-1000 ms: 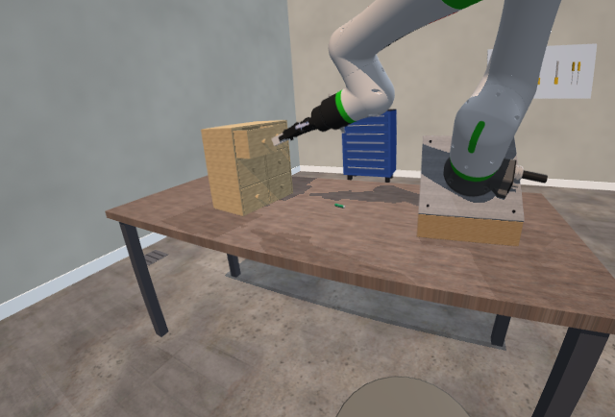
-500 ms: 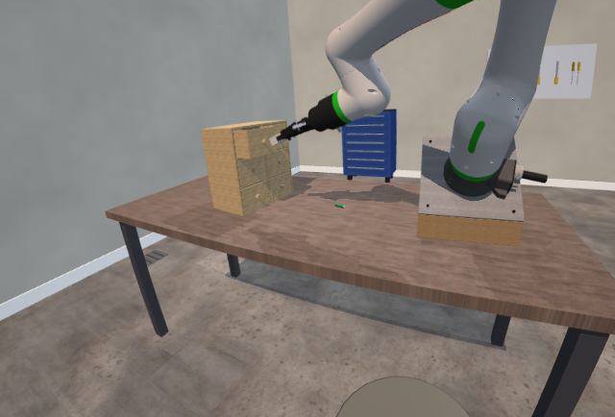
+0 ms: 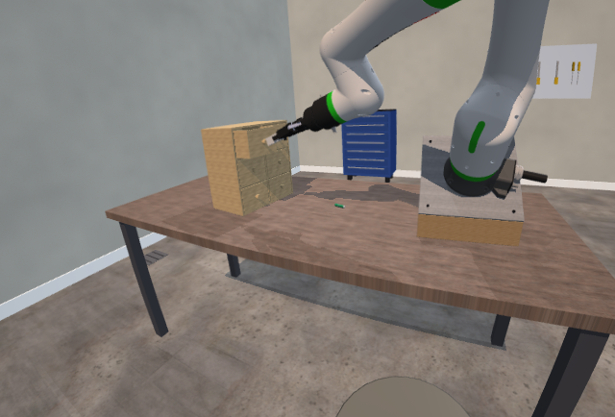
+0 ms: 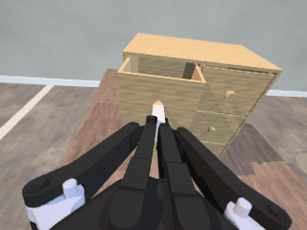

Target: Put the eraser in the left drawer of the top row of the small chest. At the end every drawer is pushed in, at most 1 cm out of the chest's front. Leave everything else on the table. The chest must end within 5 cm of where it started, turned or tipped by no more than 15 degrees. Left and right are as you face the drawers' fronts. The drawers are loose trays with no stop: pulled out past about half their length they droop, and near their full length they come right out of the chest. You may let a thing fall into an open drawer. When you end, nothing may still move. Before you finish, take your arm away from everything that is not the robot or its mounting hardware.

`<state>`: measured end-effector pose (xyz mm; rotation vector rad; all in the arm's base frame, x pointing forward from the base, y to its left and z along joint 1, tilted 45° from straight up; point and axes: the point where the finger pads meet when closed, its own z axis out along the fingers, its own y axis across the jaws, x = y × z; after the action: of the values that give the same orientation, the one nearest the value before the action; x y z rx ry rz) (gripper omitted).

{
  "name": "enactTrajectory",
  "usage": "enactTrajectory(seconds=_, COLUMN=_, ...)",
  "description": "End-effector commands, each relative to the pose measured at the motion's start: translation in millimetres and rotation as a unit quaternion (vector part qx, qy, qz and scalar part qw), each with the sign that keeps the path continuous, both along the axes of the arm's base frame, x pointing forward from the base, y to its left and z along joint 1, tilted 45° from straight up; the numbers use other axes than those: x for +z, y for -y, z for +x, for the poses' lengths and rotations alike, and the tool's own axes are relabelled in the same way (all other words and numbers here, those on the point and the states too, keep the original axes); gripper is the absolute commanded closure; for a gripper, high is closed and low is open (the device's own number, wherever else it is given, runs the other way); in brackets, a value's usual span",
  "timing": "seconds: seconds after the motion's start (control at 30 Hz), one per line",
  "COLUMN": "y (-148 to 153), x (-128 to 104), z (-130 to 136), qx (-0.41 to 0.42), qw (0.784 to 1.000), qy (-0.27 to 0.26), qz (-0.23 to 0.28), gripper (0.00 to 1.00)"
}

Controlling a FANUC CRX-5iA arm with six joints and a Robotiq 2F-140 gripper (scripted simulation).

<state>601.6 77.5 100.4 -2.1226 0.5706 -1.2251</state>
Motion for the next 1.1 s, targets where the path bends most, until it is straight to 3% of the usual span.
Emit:
enactTrajectory(seconds=0.0, y=0, x=-1, z=7, qx=0.0, qw=1.0, qy=0.0, qz=0.0, gripper=1.0)
enactTrajectory(seconds=1.07, y=-3, x=-8, z=56, qx=0.0, qw=1.0, qy=0.0, qz=0.0, gripper=1.0)
